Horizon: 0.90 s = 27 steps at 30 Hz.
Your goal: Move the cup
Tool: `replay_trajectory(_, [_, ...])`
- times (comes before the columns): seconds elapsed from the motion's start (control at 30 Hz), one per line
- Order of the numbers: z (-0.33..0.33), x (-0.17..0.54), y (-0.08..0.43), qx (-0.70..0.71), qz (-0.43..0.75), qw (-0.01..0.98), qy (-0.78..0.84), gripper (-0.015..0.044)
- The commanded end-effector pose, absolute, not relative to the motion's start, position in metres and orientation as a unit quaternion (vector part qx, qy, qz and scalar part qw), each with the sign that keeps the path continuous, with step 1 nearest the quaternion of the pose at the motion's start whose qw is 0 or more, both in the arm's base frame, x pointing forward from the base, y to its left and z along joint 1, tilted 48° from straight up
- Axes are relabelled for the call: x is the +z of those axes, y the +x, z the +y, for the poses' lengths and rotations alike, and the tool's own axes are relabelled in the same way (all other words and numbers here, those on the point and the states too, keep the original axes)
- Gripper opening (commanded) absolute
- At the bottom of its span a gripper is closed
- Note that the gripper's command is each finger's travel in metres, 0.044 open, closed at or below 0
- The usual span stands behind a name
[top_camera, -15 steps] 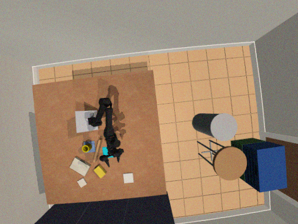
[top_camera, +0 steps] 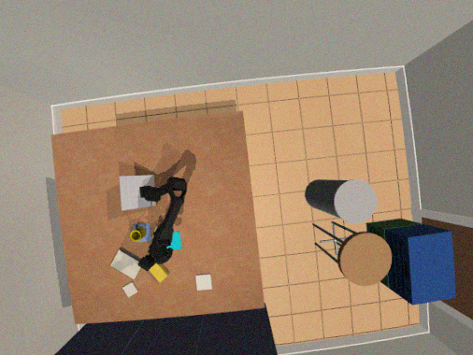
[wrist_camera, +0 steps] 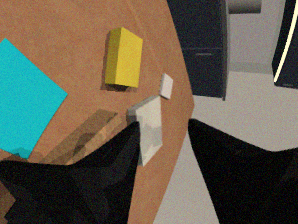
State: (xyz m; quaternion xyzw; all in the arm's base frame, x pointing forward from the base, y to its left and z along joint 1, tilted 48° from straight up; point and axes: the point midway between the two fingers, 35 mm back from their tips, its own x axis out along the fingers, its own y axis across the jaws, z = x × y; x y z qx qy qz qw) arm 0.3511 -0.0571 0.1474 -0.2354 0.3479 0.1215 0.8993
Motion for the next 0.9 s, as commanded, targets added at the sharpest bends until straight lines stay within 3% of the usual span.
replay_trajectory(0.0, [-0.080, 0.085, 0.330, 0.238, 0.445, 0.825, -0.253, 0.0167])
replay_trajectory(0.2, [-0.095, 0.027, 0.286, 0.407, 0.484, 0.748, -0.204, 0.0167])
replay_trajectory(0.43, [-0.101, -0.005, 0.243, 0.552, 0.413, 0.718, -0.097, 0.0167])
replay_trajectory(0.87, [-0.103, -0.010, 0.239, 0.561, 0.402, 0.718, -0.087, 0.0167])
